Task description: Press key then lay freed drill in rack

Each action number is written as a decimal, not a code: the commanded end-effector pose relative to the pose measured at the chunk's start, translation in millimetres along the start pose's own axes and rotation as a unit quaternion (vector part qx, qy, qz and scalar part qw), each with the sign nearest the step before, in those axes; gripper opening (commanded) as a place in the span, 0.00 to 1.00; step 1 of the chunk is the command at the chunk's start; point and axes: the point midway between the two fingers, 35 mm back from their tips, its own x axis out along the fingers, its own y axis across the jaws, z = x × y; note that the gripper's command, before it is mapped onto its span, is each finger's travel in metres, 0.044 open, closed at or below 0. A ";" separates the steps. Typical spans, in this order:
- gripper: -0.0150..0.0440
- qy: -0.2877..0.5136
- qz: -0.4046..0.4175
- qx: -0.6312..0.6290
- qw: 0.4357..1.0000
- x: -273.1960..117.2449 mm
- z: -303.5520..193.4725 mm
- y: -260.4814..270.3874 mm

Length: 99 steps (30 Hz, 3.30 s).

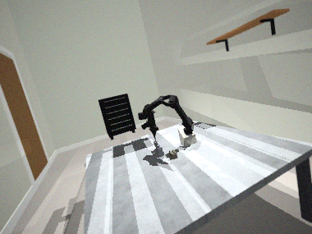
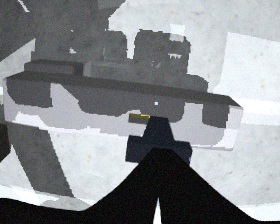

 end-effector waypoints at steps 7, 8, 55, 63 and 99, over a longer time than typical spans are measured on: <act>0.25 0.014 0.004 0.004 1.000 13.5 -7.1 0.4; 0.25 0.014 0.004 0.004 1.000 13.8 -7.4 0.4; 1.00 0.008 -0.008 -0.279 0.960 -4.4 15.3 59.6; 1.00 0.005 0.015 -0.697 0.717 56.9 -2.5 161.0; 1.00 0.005 0.016 -0.704 0.710 87.0 -3.2 155.4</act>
